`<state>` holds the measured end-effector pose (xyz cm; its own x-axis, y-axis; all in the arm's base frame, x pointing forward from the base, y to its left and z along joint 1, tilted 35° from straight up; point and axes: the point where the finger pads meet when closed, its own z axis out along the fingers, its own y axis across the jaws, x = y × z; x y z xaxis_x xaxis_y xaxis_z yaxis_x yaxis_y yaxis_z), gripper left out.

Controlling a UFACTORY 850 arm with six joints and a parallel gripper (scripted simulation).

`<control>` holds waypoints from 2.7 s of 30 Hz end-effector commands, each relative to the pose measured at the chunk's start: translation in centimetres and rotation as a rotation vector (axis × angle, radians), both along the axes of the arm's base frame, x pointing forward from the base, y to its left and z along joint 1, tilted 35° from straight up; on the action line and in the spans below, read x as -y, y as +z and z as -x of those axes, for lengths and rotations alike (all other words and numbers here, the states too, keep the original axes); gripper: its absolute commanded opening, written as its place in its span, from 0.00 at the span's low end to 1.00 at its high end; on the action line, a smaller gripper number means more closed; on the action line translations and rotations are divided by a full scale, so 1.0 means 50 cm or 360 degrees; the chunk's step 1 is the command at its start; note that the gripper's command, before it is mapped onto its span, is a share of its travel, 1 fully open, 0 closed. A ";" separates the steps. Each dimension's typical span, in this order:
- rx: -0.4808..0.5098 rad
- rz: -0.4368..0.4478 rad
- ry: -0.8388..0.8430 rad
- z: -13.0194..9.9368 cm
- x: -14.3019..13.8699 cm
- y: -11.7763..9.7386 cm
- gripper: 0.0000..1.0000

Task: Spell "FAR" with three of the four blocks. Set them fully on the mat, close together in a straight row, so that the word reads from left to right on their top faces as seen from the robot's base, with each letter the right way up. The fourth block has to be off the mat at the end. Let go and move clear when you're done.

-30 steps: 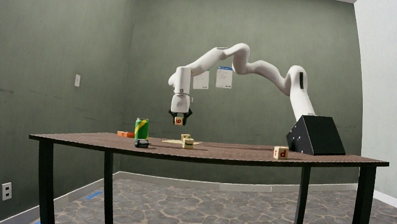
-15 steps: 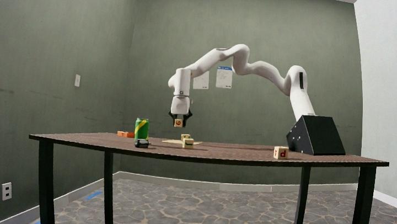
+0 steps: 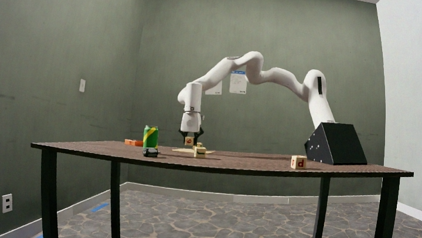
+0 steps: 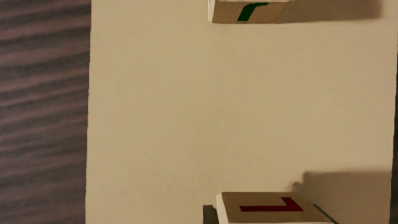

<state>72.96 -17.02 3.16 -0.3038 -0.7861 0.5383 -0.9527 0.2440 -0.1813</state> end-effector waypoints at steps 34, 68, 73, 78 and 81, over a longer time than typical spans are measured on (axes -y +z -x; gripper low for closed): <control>0.0004 0.0001 0.0001 -0.005 0.034 -0.048 0.44; 0.0005 0.0001 0.0001 -0.007 0.036 -0.047 0.44; 0.0005 0.0001 0.0001 -0.007 0.036 -0.047 0.44; 0.0005 0.0001 0.0001 -0.007 0.036 -0.047 0.44; 0.0005 0.0001 0.0001 -0.007 0.036 -0.047 0.44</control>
<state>73.22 -18.85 0.69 -0.3045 -0.7858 0.5383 -0.9525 0.2442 -0.1822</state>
